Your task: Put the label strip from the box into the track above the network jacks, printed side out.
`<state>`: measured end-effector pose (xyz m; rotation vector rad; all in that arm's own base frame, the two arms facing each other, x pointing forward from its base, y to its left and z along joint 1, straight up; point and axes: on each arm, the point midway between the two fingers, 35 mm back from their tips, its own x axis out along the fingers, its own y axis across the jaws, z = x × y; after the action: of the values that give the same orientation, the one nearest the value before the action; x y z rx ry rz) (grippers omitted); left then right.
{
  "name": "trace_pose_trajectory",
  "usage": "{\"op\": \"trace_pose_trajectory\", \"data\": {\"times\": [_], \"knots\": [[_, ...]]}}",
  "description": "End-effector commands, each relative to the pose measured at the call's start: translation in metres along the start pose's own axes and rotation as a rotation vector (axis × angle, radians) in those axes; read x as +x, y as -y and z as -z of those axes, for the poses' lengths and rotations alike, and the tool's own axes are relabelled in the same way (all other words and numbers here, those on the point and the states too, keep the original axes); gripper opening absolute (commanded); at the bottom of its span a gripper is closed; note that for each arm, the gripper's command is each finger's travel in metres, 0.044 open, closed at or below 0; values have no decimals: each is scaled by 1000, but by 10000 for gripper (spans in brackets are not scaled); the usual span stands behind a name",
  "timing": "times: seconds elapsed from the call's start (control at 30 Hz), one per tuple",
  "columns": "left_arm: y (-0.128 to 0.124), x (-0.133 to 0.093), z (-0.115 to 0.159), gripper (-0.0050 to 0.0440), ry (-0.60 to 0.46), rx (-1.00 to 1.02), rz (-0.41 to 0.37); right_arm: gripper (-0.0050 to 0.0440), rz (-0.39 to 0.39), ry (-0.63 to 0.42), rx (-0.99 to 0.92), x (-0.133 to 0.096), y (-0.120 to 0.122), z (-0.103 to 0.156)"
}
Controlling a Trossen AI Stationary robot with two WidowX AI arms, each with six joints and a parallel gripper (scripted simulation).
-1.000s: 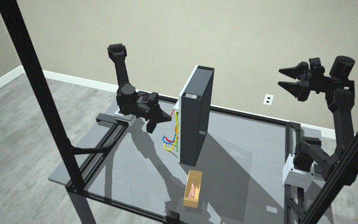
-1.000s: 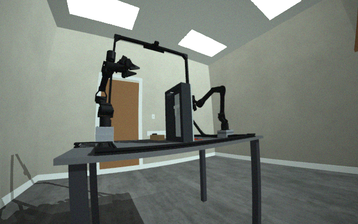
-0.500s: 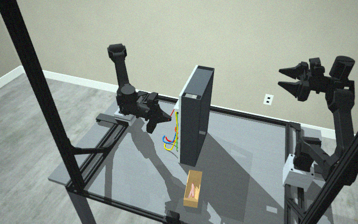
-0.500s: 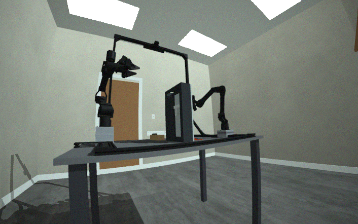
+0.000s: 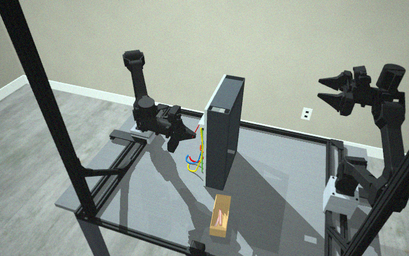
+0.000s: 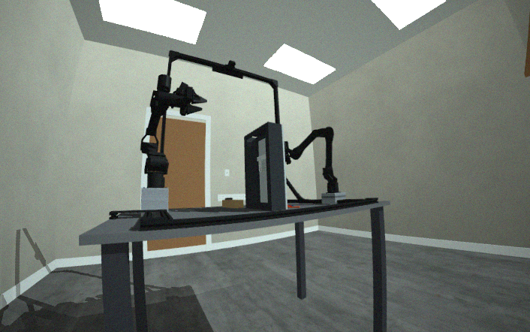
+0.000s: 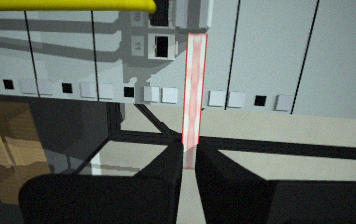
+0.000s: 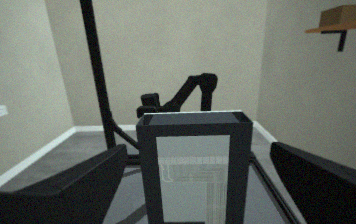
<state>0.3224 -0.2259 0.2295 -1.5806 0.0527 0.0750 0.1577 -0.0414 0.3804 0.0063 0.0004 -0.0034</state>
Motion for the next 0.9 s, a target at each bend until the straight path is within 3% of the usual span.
{"op": "trace_pose_trajectory", "data": {"times": [0.0,0.87], "knots": [[2,-1,0,-50,1,-7,6,440,-3,1,-12,0,-2,-3],[-3,-1,-2,-50,1,-6,6,440,-3,1,-12,0,-2,-3]]}}
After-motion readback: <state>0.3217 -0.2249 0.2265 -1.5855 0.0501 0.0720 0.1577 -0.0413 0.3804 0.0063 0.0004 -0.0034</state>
